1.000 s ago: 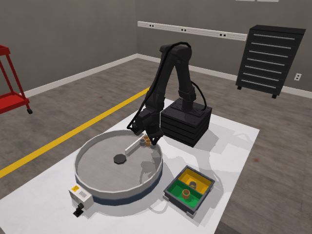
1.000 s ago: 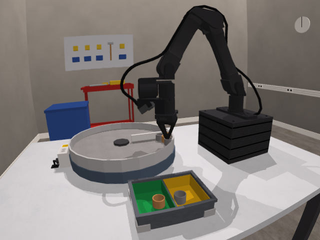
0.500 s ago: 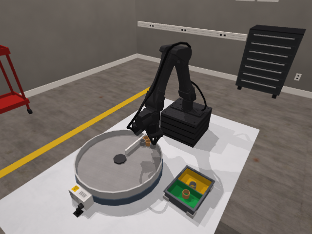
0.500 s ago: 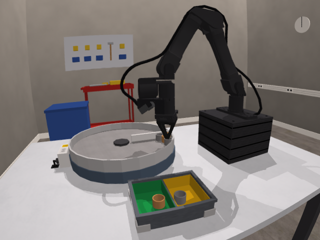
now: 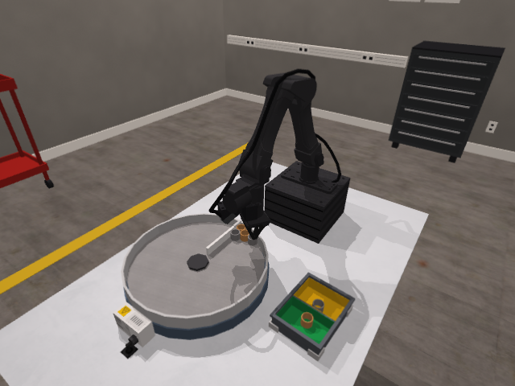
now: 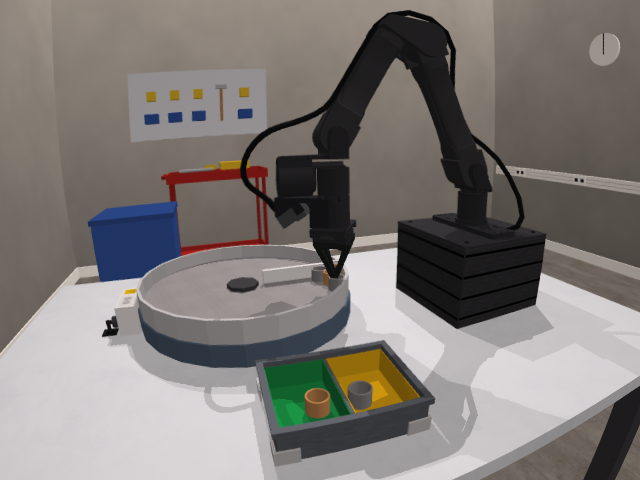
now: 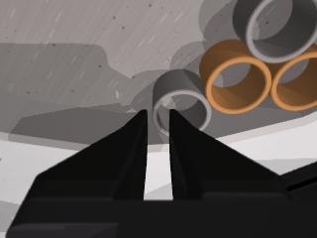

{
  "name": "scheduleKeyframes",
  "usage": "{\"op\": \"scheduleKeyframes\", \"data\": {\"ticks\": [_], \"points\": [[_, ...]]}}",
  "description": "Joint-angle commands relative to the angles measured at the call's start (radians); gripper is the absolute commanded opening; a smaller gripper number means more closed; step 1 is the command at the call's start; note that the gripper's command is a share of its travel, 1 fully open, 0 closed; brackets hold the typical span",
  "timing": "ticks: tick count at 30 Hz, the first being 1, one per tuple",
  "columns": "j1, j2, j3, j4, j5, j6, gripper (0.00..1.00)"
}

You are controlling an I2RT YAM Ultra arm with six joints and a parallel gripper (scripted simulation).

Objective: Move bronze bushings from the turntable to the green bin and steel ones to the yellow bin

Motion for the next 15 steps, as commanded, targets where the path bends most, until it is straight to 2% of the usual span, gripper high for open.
{"op": "scheduleKeyframes", "data": {"ticks": [1, 11, 15], "points": [[-0.005, -0.026, -0.01, 0.01, -0.006, -0.007, 0.12], [-0.005, -0.025, -0.011, 0.011, -0.006, -0.007, 0.12], [-0.004, 0.018, -0.025, 0.029, -0.007, -0.006, 0.12]]}}
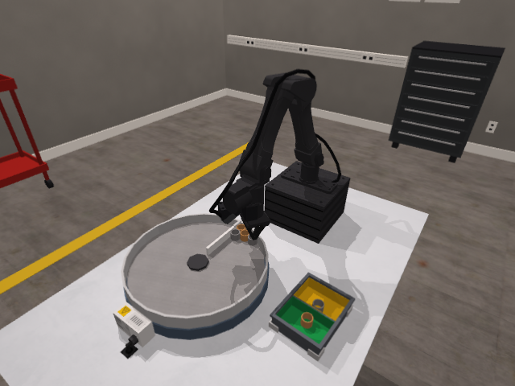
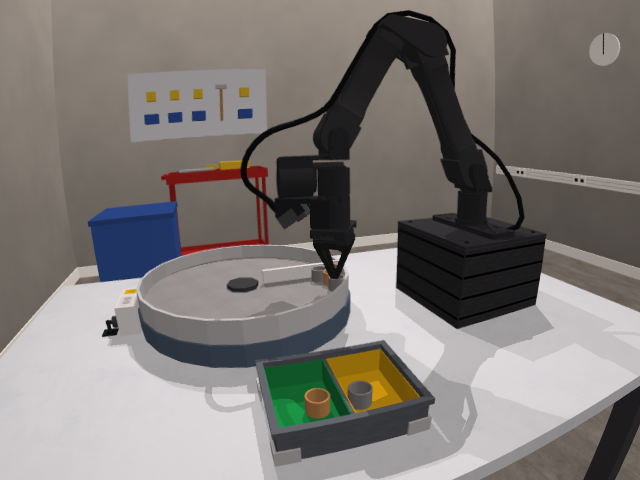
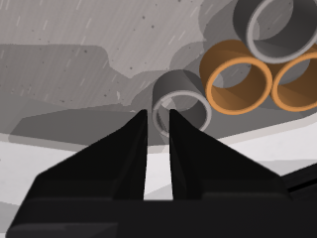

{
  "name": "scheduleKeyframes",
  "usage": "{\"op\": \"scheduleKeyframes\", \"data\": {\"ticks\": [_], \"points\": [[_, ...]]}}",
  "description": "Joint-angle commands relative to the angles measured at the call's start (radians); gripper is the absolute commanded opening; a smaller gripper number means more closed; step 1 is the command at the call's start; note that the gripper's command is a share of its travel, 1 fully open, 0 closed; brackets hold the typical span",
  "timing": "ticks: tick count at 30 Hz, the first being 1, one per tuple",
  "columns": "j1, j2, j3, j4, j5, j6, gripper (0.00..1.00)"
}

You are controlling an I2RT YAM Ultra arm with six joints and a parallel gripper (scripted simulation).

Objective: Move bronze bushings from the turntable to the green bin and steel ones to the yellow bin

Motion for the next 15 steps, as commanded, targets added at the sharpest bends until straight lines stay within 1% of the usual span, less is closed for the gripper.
{"op": "scheduleKeyframes", "data": {"ticks": [1, 6, 7, 9, 10, 15], "points": [[-0.004, 0.022, -0.017, 0.027, -0.007, -0.006, 0.12], [-0.003, 0.039, -0.014, 0.05, -0.007, -0.005, 0.12], [-0.003, 0.024, -0.012, 0.051, -0.007, -0.005, 0.12], [-0.003, 0.024, -0.012, 0.051, -0.007, -0.005, 0.12], [-0.003, 0.007, -0.012, 0.051, -0.006, -0.005, 0.12], [-0.003, 0.008, -0.012, 0.042, -0.007, -0.005, 0.12]]}}
